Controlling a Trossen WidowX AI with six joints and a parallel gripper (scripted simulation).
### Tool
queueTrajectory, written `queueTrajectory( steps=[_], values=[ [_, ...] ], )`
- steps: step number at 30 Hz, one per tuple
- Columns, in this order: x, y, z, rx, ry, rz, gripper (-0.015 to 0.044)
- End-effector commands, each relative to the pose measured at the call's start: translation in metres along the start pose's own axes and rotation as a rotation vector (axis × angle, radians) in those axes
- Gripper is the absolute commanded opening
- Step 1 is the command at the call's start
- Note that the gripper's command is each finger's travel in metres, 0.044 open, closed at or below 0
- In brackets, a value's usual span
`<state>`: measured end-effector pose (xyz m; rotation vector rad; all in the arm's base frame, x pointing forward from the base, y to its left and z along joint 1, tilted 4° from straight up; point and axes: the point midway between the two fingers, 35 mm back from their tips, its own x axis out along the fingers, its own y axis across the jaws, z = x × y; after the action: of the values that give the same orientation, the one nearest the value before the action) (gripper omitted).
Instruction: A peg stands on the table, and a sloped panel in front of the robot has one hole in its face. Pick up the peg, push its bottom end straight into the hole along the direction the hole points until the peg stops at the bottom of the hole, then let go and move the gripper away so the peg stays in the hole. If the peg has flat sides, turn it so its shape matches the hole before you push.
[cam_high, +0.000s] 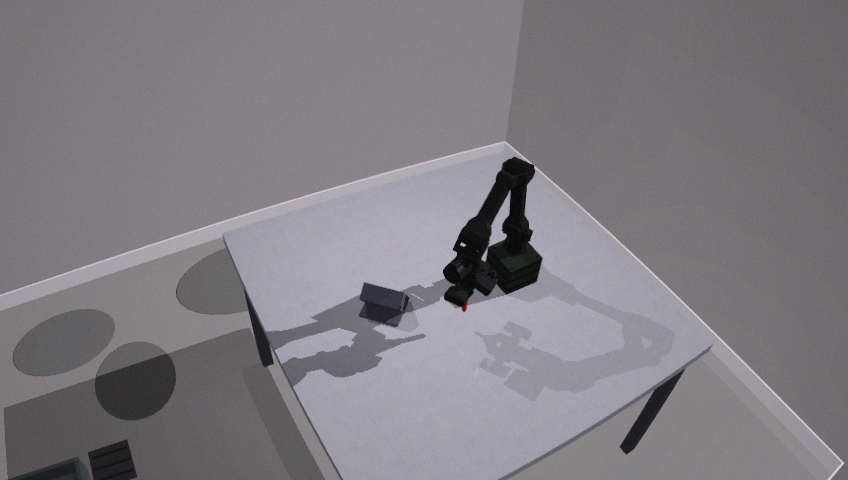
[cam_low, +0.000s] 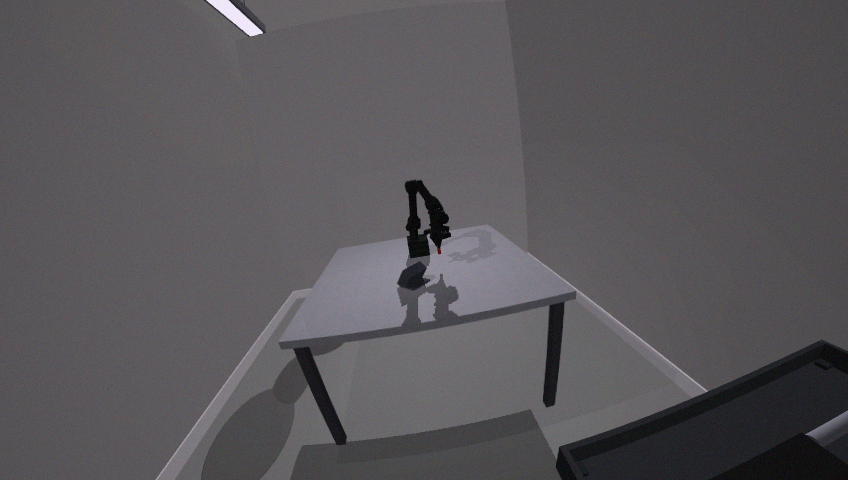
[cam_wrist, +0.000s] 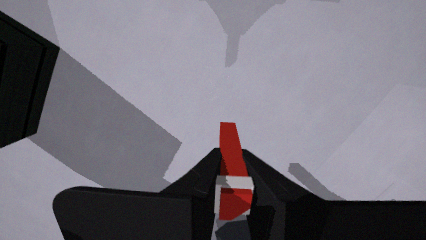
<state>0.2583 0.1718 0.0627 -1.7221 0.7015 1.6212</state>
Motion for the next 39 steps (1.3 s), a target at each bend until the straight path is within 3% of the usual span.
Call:
queueTrajectory(
  steps=[1,39],
  values=[
    [-0.008,0.0,0.0,-0.002,-0.005,0.001,0.0],
    [0.0,-0.005,-0.036,0.21,-0.134,-0.031,0.0]
  ],
)
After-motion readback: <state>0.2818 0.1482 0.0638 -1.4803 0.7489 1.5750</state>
